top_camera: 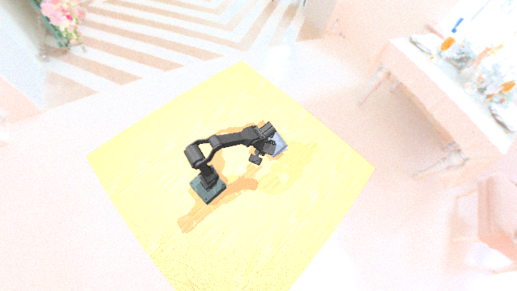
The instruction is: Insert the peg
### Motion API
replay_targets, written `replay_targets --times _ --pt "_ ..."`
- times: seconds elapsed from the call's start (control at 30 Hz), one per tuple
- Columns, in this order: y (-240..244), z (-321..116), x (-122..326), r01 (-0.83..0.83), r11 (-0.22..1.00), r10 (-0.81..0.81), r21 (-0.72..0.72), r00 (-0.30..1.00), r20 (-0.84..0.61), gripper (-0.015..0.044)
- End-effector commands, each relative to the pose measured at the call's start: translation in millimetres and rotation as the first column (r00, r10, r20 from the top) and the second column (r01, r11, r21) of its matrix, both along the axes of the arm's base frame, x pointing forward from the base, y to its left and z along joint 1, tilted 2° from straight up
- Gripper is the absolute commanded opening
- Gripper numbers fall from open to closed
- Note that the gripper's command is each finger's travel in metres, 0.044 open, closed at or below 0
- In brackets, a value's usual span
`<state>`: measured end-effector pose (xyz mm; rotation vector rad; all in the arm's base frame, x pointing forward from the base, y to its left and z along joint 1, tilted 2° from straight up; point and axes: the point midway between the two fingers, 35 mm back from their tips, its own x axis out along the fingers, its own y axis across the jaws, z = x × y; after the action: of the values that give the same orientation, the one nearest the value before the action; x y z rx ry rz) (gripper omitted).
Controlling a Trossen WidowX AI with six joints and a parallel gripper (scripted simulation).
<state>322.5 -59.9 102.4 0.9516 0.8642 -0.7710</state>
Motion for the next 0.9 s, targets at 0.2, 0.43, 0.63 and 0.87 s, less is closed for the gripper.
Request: replay_targets --times 0.2,0.43,0.63,0.87 --pt "5.4 1.4 -0.7 -0.105 0.993 0.106 -0.061 0.994 0.011 0.0000" --pt "9.5 2.1 -0.5 -0.175 0.979 0.178 -0.101 0.984 0.014 0.0000" --pt "13.0 2.7 -0.5 -0.234 0.963 0.238 -0.137 0.971 0.014 0.0000" --pt "17.1 3.4 -0.5 -0.299 0.937 0.306 -0.179 0.952 0.011 0.0000"
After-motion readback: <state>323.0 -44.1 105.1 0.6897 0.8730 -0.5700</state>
